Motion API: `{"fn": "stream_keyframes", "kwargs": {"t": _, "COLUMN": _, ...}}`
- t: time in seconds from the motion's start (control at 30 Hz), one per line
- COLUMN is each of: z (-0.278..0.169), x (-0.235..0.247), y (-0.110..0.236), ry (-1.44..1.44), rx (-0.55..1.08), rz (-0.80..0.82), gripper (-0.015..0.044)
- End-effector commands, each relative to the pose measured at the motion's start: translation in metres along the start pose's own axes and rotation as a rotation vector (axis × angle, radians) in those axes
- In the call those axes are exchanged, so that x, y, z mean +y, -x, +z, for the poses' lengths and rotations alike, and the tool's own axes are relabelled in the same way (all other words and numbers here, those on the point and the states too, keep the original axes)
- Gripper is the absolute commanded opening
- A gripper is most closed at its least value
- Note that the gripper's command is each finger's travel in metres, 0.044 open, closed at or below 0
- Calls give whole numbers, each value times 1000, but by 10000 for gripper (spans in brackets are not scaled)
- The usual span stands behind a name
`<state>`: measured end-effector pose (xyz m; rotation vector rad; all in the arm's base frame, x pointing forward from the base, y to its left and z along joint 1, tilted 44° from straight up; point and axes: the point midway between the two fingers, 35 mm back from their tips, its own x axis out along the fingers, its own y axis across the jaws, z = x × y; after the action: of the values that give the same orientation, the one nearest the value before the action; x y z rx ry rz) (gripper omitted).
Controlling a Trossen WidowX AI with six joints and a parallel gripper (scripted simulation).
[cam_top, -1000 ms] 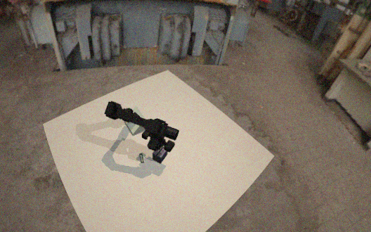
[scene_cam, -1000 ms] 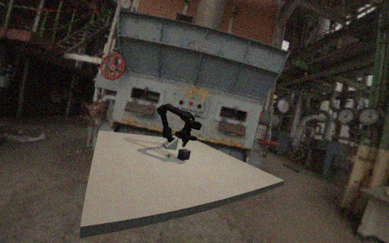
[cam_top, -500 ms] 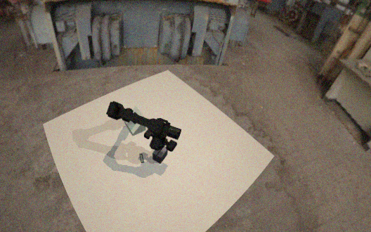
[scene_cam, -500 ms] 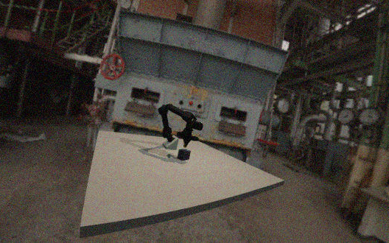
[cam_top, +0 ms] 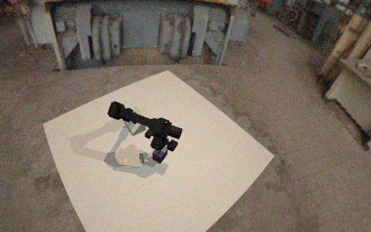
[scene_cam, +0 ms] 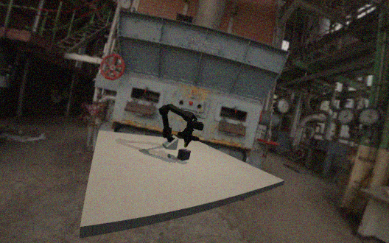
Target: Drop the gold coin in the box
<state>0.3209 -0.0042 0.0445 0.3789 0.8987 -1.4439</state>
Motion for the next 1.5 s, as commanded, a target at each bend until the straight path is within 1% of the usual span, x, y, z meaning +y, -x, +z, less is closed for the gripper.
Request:
{"fn": "stream_keyframes", "kwargs": {"t": 0.0, "z": 0, "x": 1, "y": 1, "ry": -5, "rx": 2, "rz": 2, "gripper": 0}}
{"fn": "stream_keyframes", "kwargs": {"t": 1.47, "z": 0, "x": -1, "y": -20, "ry": 10, "rx": -1, "rz": -1, "gripper": 0}}
